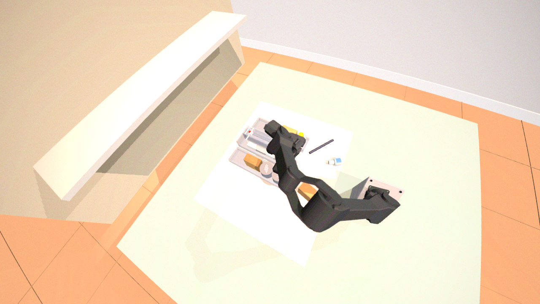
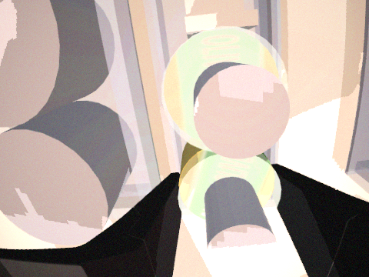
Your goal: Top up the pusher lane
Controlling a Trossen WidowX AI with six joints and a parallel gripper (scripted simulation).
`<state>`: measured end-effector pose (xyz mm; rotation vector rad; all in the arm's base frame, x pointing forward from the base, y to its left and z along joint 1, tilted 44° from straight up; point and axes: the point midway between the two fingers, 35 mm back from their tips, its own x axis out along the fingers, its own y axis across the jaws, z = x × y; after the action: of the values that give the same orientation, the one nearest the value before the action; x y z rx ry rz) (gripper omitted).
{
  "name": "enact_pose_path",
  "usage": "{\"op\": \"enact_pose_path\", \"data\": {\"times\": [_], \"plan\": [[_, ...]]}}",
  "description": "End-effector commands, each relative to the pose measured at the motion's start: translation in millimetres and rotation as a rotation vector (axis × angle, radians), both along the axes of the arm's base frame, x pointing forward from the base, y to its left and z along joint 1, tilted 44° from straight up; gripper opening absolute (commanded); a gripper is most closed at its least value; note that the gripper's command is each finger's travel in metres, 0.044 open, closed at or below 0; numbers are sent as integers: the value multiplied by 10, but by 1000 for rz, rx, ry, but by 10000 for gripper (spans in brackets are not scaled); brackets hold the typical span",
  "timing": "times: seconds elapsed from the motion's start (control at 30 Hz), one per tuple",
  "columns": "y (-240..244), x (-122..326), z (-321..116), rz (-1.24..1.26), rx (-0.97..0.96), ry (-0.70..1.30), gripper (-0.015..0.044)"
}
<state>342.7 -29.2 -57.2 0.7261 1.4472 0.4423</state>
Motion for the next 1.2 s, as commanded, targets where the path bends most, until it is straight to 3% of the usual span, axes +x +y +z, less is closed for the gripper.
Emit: {"op": "enact_pose_path", "data": {"times": [0.0, 0.9, 1.17], "plan": [[11, 16, 5, 0, 2, -10, 0], [6, -29, -1, 0, 2, -9, 0], [5, -22, -3, 0, 2, -10, 210]]}}
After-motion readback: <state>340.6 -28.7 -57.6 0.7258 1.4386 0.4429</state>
